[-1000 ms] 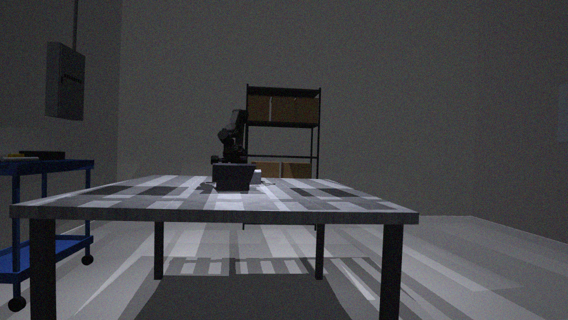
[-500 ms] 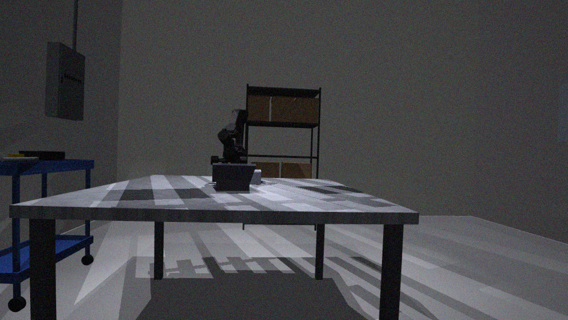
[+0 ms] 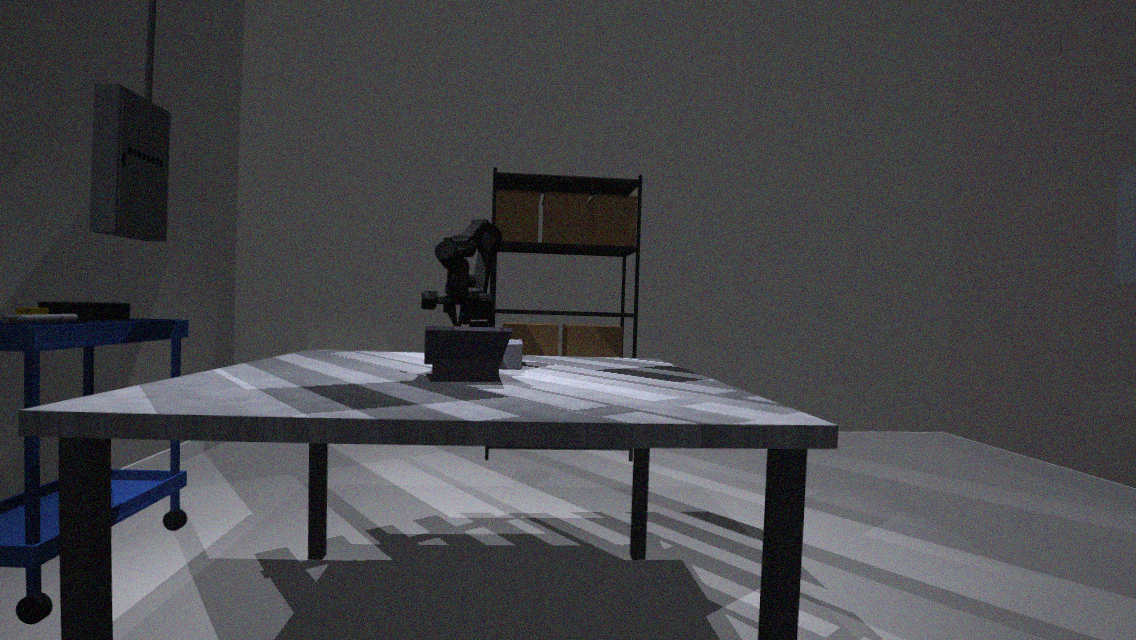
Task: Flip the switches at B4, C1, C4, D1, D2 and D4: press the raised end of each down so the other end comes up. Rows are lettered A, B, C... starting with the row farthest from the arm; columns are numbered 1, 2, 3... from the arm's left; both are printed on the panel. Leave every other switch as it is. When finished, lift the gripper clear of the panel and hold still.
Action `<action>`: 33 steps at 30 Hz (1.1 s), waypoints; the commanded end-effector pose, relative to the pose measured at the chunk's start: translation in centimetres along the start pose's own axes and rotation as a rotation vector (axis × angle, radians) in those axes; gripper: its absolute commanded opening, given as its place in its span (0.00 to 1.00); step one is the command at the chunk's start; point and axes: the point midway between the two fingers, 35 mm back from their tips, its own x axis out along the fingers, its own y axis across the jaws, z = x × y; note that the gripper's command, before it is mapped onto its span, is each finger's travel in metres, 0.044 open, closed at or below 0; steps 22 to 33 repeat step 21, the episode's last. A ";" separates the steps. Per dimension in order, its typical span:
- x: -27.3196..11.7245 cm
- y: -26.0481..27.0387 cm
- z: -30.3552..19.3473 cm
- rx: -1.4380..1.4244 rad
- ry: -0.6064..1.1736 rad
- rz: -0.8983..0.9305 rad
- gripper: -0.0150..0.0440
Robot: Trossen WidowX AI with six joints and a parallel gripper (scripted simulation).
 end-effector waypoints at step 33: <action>-1.5 3.8 6.7 -0.001 0.009 0.010 0.25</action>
